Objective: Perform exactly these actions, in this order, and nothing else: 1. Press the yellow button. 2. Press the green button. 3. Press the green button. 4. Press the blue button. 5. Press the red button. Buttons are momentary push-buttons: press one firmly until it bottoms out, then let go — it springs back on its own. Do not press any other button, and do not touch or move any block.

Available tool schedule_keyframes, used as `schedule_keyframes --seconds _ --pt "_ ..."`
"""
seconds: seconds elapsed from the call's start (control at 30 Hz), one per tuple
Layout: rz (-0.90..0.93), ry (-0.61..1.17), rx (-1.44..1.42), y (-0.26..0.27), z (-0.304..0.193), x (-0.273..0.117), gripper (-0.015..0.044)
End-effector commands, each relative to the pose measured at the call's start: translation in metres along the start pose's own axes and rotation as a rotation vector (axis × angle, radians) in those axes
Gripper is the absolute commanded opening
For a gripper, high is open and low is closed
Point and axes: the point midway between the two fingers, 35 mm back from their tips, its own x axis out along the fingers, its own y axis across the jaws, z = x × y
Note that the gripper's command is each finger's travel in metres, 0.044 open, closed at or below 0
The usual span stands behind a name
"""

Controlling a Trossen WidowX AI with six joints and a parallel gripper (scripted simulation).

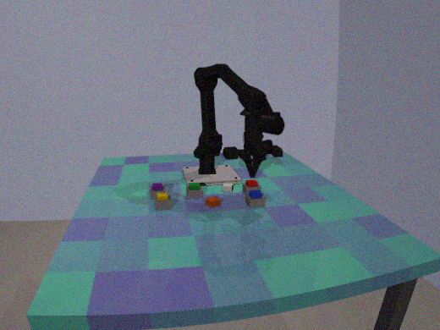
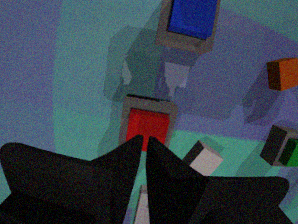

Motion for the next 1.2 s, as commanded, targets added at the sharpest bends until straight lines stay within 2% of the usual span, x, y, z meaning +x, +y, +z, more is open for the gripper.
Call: schedule_keyframes --seconds 0.0,0.3,0.93,1.07,1.17 --pt "-0.004 0.001 0.005 -0.001 0.000 0.009 0.0020" --pt "-0.004 0.001 0.005 -0.001 -0.001 0.022 0.0020" --pt "-0.004 0.001 0.005 -0.001 -0.001 0.023 0.0020" --pt "-0.003 0.001 0.005 -0.001 -0.001 -0.009 0.0020" --pt "-0.004 0.001 0.005 -0.001 -0.001 -0.012 0.0020"
